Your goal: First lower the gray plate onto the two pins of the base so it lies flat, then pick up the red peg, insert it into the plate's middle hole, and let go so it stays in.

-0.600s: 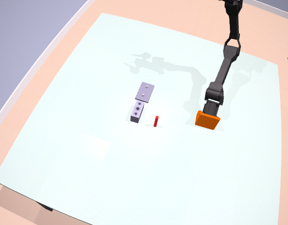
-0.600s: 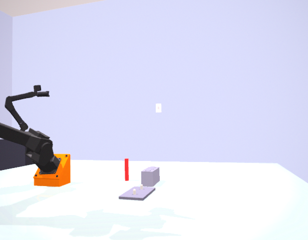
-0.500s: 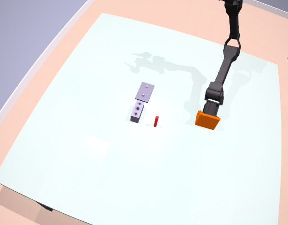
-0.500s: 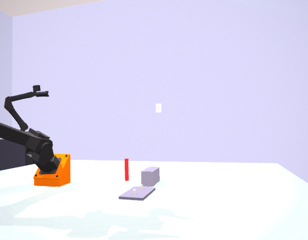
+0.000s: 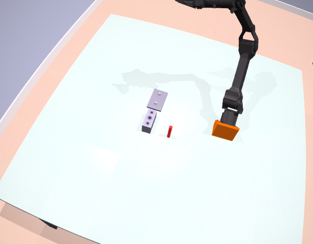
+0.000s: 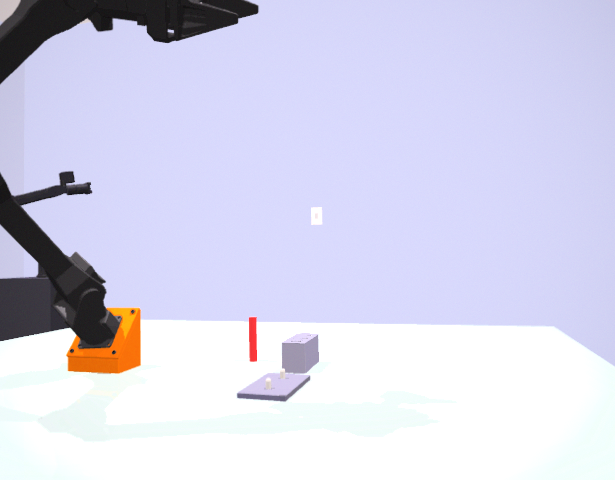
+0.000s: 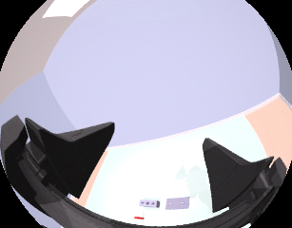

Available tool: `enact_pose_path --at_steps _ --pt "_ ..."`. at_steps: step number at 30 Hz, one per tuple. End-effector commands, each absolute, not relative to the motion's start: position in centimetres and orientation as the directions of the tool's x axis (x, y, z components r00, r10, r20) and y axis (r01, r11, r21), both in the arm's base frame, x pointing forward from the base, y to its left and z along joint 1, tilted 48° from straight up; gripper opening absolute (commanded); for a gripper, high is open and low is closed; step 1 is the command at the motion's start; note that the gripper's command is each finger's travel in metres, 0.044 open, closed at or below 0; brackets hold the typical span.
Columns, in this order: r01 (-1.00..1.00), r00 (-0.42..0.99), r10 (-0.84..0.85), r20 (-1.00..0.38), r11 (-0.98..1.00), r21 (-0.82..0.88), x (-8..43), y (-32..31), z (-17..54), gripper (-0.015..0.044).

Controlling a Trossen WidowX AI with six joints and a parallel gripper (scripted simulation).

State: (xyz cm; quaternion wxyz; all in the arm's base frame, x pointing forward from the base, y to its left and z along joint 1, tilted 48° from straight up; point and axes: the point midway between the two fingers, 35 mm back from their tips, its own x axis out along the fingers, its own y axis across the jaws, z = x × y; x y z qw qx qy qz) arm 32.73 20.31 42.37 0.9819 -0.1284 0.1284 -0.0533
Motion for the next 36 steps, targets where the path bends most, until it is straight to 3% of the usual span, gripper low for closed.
enact_pose_path --at_steps 1,9,17,23,28,36 --pt "0.152 0.909 -0.198 -0.366 0.977 -0.15 35.6 21.0 36.7 0.044" --pt "0.445 0.728 -0.353 -0.588 0.895 0.012 38.9 20.3 25.0 0.044" --pt "0.787 0.456 -0.528 -0.716 0.614 0.049 39.3 17.3 14.7 0.044" --pt "0.963 0.203 -0.65 -0.732 0.27 0.028 38.0 14.0 8.1 0.044" --pt "0.998 -0.017 -0.729 -0.684 -0.049 0.027 36.0 11.2 3.6 0.044" --pt "0.996 -0.043 -0.737 -0.675 -0.086 0.03 35.7 10.9 3.2 0.044"
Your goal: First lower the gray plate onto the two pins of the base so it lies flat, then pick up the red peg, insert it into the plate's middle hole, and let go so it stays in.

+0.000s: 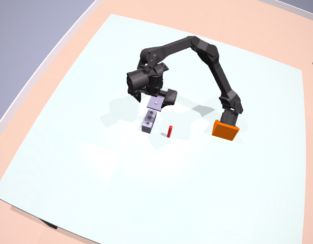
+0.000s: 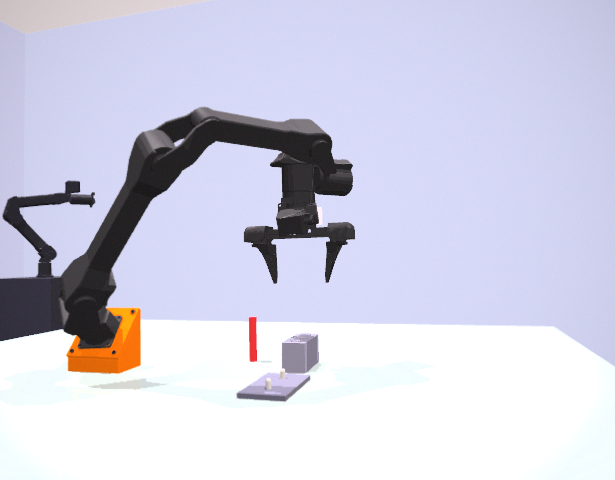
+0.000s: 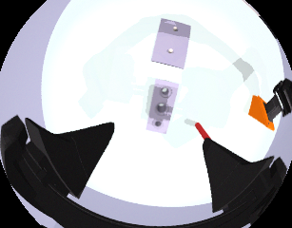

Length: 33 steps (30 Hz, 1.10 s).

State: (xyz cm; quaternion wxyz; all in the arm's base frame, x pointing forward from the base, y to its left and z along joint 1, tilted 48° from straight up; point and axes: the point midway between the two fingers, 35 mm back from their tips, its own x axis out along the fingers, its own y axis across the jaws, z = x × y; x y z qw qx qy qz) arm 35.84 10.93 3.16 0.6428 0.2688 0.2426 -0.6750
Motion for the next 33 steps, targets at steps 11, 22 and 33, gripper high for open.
enact_pose_path --at_steps 11,22,33 --pt "0.996 -0.043 -0.738 -0.673 -0.086 0.032 35.5 6.0 -1.2 0.044" --pt "0.996 -0.042 -0.738 -0.673 -0.086 0.032 35.3 5.0 -2.4 0.044" --pt "0.996 -0.043 -0.738 -0.673 -0.086 0.031 35.4 3.7 -3.6 0.044"
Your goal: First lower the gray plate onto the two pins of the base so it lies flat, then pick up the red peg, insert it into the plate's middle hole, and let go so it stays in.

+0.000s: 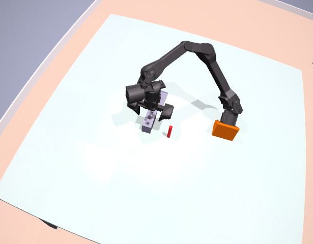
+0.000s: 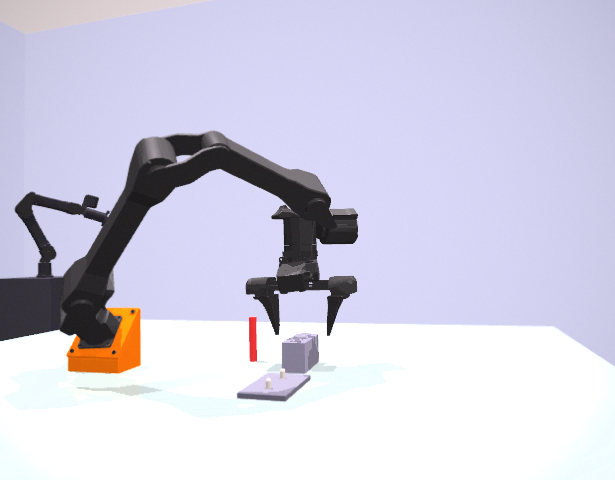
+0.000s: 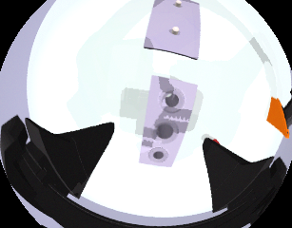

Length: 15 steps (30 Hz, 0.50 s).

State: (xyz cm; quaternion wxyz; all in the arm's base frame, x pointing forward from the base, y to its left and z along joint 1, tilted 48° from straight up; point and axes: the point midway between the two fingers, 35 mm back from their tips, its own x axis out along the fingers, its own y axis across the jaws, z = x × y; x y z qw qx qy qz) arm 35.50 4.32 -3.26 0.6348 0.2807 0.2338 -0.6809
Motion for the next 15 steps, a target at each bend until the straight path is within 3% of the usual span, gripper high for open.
enact_pose_path --at_steps 1,15 --pt "0.996 -0.043 -0.738 -0.673 -0.086 0.031 35.3 3.6 -3.7 0.044" --pt "0.996 -0.042 -0.739 -0.673 -0.086 0.032 35.2 1.9 -5.2 0.044"
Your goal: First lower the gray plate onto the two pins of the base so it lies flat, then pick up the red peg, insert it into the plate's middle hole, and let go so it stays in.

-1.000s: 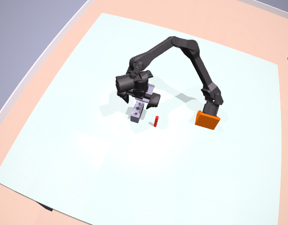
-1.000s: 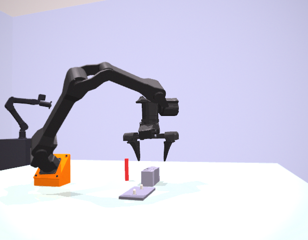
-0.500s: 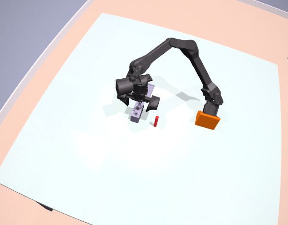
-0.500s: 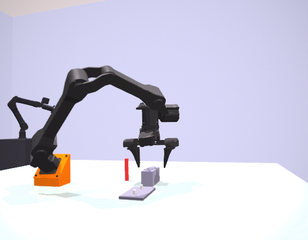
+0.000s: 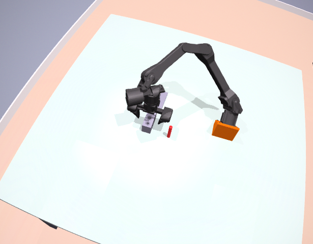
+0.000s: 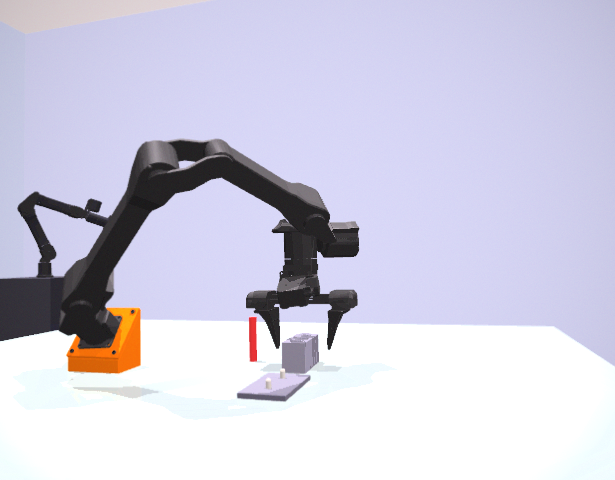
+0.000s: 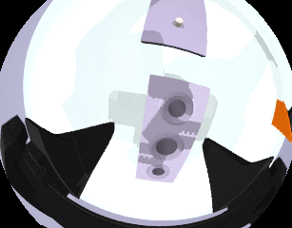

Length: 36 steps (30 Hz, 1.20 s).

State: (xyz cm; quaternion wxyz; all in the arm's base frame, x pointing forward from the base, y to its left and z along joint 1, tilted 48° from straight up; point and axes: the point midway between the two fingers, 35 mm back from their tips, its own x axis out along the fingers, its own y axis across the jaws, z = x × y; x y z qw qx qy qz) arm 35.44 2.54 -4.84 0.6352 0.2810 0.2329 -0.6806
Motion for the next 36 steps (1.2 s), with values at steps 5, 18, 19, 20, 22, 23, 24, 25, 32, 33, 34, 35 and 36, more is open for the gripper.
enact_pose_path --at_steps 5,18,19,20,22,23,24,25,32,33,34,35,36 --pt "0.996 -0.042 -0.739 -0.672 -0.086 0.032 35.1 1.3 -5.7 0.044" --pt "0.996 -0.042 -0.74 -0.671 -0.086 0.033 35.0 0.7 -6.3 0.0282" --pt "0.996 -0.042 -0.74 -0.671 -0.086 0.033 35.0 0.7 -6.3 0.0256" --pt "0.996 -0.042 -0.74 -0.671 -0.086 0.033 35.0 0.7 -6.3 0.023" --pt "0.996 -0.042 -0.74 -0.671 -0.086 0.033 35.0 0.7 -6.3 0.0177" --pt "0.996 -0.042 -0.74 -0.671 -0.086 0.033 35.0 0.7 -6.3 0.0151" --pt "0.996 -0.042 -0.74 -0.671 -0.086 0.033 35.0 0.7 -6.3 0.0125" --pt "0.996 -0.042 -0.74 -0.671 -0.086 0.033 35.0 0.7 -6.3 0.0099" --pt "0.996 -0.042 -0.74 -0.671 -0.086 0.033 35.0 0.7 -6.3 0.0052" --pt "0.996 -0.042 -0.74 -0.671 -0.086 0.033 35.0 0.7 -6.3 0.0045" --pt "0.996 -0.042 -0.74 -0.671 -0.086 0.033 35.0 0.7 -6.3 0.0039" --pt "0.996 -0.042 -0.74 -0.671 -0.086 0.033 35.0 0.7 -6.3 0.0012" --pt "0.996 -0.042 -0.74 -0.671 -0.086 0.033 35.0 0.7 -6.2 0.0"
